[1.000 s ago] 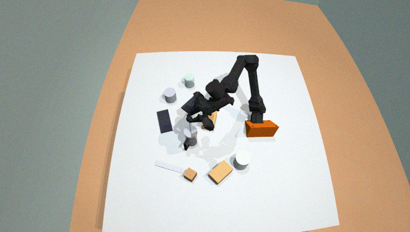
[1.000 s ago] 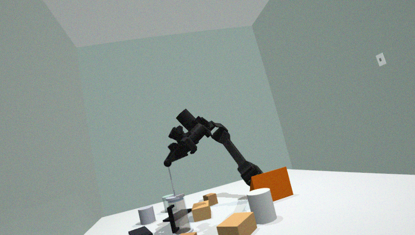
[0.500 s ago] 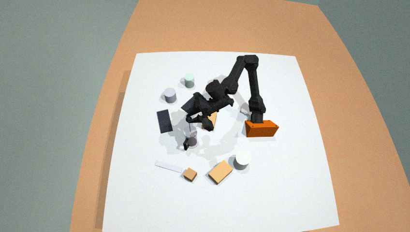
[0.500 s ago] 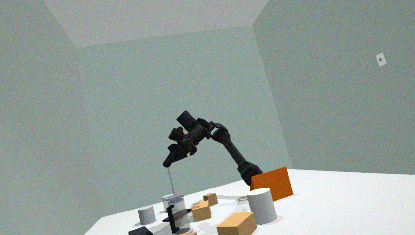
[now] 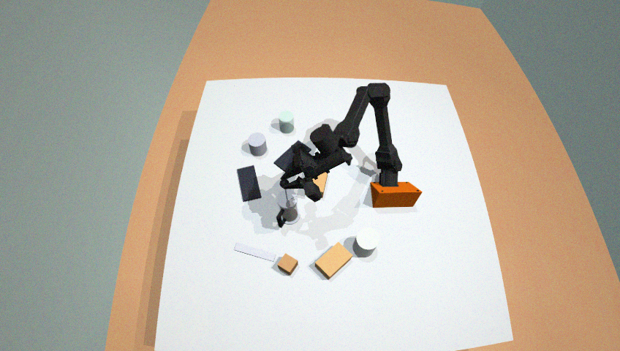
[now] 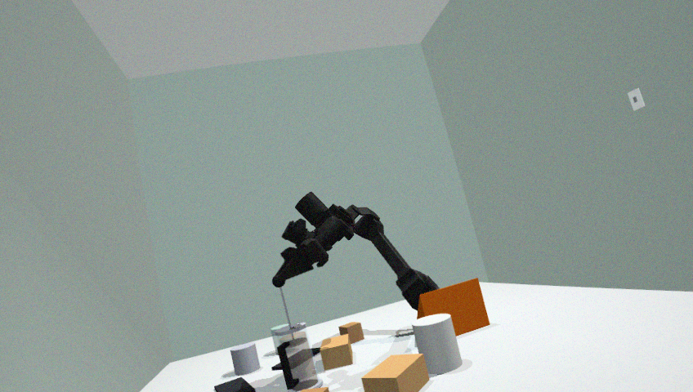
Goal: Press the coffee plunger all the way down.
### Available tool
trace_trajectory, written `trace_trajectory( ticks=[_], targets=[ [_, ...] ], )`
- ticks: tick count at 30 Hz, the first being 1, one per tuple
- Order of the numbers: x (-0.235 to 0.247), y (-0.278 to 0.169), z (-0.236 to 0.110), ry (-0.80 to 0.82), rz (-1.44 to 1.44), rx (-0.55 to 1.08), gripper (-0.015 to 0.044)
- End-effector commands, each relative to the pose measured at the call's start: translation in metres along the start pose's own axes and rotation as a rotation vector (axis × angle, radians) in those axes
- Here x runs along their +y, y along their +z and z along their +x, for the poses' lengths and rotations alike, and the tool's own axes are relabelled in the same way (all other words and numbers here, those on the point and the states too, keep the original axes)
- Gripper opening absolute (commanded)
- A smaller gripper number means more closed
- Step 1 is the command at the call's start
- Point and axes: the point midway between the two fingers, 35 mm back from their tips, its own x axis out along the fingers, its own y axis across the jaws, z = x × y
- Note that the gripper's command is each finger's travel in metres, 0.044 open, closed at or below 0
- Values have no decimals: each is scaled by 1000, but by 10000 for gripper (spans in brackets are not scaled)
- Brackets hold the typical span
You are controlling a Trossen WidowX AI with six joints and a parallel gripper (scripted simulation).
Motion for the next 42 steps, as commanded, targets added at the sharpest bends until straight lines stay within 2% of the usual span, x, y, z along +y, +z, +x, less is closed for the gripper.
trace_trajectory(
  ticks=[1, 34, 42],
  targets=[
    [1, -20, 11, 2, -17, 36, 116],
    [-1, -65, 39, -2, -19, 32, 116],
    [-2, -65, 42, -2, -19, 32, 116]
  ],
)
